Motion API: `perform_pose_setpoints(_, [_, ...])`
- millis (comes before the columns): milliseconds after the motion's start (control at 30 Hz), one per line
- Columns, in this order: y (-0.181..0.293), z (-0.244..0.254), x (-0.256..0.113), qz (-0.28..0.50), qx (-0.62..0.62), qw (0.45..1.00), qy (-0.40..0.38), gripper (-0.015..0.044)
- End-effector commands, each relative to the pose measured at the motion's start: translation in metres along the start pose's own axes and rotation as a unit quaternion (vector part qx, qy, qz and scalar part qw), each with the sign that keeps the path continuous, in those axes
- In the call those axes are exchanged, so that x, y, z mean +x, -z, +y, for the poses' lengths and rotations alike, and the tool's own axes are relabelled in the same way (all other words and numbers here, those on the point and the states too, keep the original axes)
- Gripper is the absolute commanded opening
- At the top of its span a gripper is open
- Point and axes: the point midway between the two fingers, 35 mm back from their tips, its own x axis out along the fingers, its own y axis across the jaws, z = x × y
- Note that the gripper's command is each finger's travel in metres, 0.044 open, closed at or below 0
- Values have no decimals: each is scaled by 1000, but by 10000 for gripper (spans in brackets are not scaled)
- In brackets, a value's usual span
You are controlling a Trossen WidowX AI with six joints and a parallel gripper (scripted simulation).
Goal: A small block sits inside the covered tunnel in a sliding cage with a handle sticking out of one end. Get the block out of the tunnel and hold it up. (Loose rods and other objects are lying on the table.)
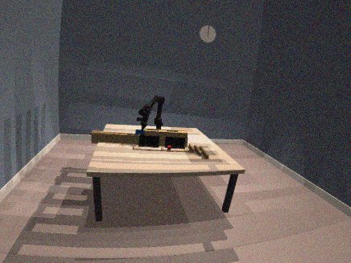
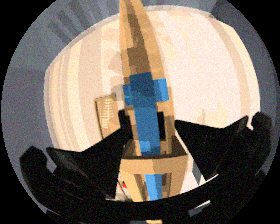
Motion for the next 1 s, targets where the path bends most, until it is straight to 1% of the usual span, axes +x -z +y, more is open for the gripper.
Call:
perform_pose_setpoints(0, [-6,5,-18,13,-4,1000,-8,420])
perform_pose_setpoints(33, [-7,5,-22,16,-5,1000,-9,440])
perform_pose_setpoints(67, [-8,5,-24,18,-6,1000,-10,440])
perform_pose_setpoints(100, [-7,5,-13,8,-1,1000,-7,440])
perform_pose_setpoints(200, [-33,10,-9,15,-5,1000,-10,440])
perform_pose_setpoints(267, [-41,10,-8,18,-6,1000,-10,440])
perform_pose_setpoints(467, [-40,10,-4,18,-6,1000,-10,440])
perform_pose_setpoints(967, [-36,6,20,18,-6,1000,-10,440])
